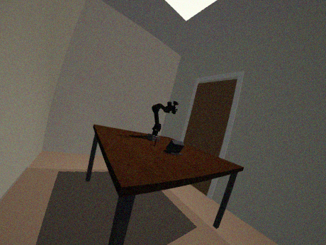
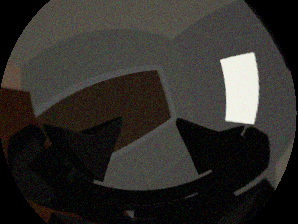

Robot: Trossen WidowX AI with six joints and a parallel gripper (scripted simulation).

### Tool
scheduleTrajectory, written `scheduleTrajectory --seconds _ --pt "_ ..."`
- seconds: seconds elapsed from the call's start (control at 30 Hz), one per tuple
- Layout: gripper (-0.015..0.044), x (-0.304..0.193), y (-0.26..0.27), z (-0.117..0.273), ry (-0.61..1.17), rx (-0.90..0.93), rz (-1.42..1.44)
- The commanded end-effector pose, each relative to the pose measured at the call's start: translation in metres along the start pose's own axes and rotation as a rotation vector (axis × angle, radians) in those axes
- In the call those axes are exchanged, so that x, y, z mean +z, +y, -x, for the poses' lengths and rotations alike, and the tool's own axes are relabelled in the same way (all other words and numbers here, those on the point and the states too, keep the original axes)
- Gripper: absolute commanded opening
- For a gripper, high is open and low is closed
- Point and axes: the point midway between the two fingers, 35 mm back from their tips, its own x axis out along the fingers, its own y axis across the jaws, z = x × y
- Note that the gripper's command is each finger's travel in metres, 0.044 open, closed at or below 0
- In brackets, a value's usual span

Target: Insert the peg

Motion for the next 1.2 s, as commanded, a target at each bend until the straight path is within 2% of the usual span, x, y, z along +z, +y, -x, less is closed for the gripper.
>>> scheduleTrajectory --seconds 0.0,0.03,1.17 --pt "0.0426 -0.001 0.000 0.000 0.002 0.001 0.001" --pt "0.0440 -0.002 0.001 -0.001 0.006 0.004 0.002" --pt "0.0440 -0.143 0.032 -0.009 0.387 0.164 0.067"
